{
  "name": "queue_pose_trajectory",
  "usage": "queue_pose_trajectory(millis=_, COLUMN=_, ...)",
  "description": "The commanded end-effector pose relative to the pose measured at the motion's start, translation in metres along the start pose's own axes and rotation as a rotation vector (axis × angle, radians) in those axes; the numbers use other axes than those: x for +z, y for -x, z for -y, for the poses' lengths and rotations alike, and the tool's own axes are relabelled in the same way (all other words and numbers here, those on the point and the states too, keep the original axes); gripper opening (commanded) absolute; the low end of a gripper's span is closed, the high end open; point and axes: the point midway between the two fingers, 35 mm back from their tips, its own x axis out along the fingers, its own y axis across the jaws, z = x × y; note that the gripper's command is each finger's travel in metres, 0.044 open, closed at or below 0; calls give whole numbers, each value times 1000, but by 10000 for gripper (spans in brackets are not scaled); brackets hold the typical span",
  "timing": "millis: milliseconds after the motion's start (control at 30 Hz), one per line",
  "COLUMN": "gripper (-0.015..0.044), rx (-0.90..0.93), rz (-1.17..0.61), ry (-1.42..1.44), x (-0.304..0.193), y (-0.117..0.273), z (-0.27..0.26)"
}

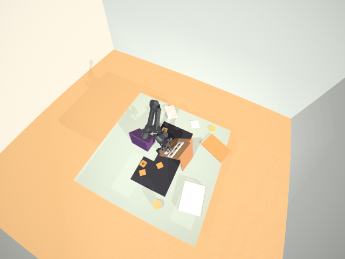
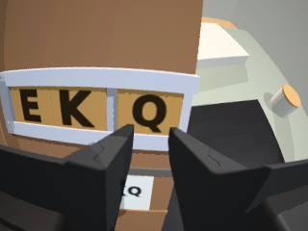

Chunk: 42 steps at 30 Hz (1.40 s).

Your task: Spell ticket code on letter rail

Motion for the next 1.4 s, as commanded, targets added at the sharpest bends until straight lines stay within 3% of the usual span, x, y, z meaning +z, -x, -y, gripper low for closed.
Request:
queue_pose_trajectory(millis=0, gripper=6, rx=0, rz=2, ry=0, x=1, y=0, z=0)
queue_pose_trajectory(millis=333, gripper=0, rx=-11, rz=-24, ry=3, x=2, y=-3, z=3)
queue_pose_trajectory(millis=600, gripper=0, rx=-76, rz=-350, ry=26, x=11, y=-21, z=27)
queue_pose_trajectory(millis=900, gripper=0, rx=-3, rz=-684, ry=10, x=21, y=-18, z=35)
queue_pose_trajectory(millis=1367, gripper=0, rx=-1, rz=-690, ry=9, x=20, y=-19, z=35)
